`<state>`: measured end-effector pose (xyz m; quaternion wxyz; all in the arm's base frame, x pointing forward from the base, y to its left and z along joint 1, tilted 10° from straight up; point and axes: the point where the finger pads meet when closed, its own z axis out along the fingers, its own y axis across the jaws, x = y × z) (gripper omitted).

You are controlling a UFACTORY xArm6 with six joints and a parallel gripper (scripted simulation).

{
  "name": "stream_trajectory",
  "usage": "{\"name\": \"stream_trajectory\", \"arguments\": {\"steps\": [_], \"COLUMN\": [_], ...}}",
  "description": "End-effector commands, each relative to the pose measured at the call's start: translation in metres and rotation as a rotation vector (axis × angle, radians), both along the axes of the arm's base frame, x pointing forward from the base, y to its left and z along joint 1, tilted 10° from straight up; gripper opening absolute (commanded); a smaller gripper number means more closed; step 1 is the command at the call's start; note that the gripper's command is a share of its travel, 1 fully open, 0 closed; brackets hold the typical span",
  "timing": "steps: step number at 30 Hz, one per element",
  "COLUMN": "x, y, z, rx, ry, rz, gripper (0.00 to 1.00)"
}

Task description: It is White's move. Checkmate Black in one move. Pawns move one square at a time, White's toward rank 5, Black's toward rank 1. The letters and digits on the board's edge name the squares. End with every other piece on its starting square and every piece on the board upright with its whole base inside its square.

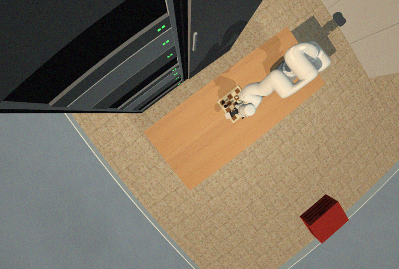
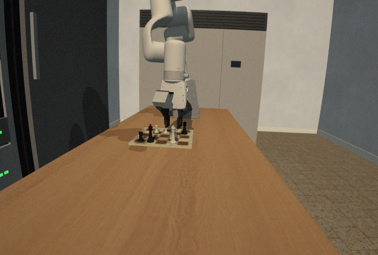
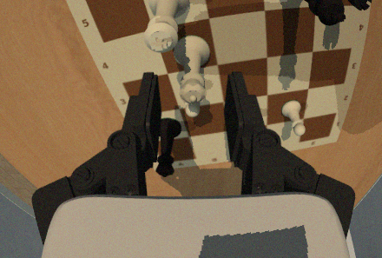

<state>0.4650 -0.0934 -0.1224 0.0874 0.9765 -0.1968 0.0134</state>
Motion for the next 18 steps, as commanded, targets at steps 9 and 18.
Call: {"name": "stream_trajectory", "arguments": {"steps": [9, 18], "x": [0.002, 0.002], "y": [-0.004, -0.005], "z": [-0.020, -0.024], "rx": [-0.001, -0.001], "ry": [-0.004, -0.004], "rz": [0.000, 0.000], "gripper": [0.42, 0.42]}}
